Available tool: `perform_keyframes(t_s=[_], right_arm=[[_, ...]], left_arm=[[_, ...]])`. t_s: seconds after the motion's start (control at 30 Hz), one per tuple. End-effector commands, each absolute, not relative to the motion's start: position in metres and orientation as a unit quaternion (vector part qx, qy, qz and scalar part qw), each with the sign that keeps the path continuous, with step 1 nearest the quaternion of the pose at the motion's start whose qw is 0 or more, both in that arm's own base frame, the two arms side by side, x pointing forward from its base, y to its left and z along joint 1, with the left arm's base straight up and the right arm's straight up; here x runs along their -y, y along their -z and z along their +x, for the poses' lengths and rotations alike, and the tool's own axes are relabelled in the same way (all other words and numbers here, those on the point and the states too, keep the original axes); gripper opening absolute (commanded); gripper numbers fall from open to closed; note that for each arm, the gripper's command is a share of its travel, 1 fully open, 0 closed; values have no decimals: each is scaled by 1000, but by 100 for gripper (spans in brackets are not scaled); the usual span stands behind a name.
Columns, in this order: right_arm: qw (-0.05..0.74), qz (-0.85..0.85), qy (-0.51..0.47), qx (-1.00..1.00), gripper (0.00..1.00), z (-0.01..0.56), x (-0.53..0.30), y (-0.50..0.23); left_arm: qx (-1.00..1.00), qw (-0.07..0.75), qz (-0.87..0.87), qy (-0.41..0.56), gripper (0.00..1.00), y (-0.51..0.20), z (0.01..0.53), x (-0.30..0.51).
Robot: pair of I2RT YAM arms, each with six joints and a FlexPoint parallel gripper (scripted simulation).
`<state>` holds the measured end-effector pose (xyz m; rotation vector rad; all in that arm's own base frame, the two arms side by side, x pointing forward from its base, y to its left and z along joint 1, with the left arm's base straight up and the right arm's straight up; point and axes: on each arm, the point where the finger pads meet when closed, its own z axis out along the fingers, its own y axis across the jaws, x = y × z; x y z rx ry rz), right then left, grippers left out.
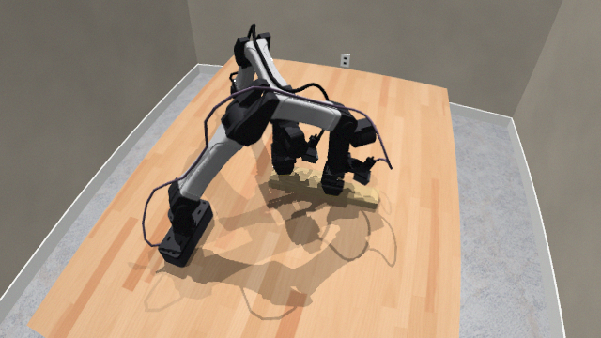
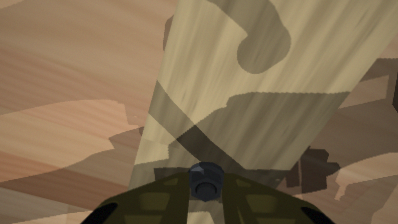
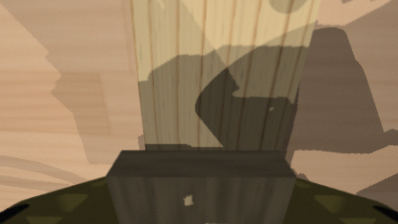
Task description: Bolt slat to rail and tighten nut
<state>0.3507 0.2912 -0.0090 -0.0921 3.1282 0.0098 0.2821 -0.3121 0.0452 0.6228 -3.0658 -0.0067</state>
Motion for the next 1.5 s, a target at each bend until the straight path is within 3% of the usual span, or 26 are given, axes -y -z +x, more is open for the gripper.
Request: perform_keyframes(t_s=[0.0, 0.33, 1.47], right_arm=[[13, -30, -7, -999, 67, 354, -292, 4], [13, -30, -7, -999, 67, 354, -292, 4], [13, -30, -7, -999, 67, 354, -292, 4]], left_arm=[[980, 4, 201, -1, 14, -50, 284, 312], [983, 5, 186, 1, 14, -50, 282, 311], [916, -12, -400, -8, 14, -57, 283, 313]])
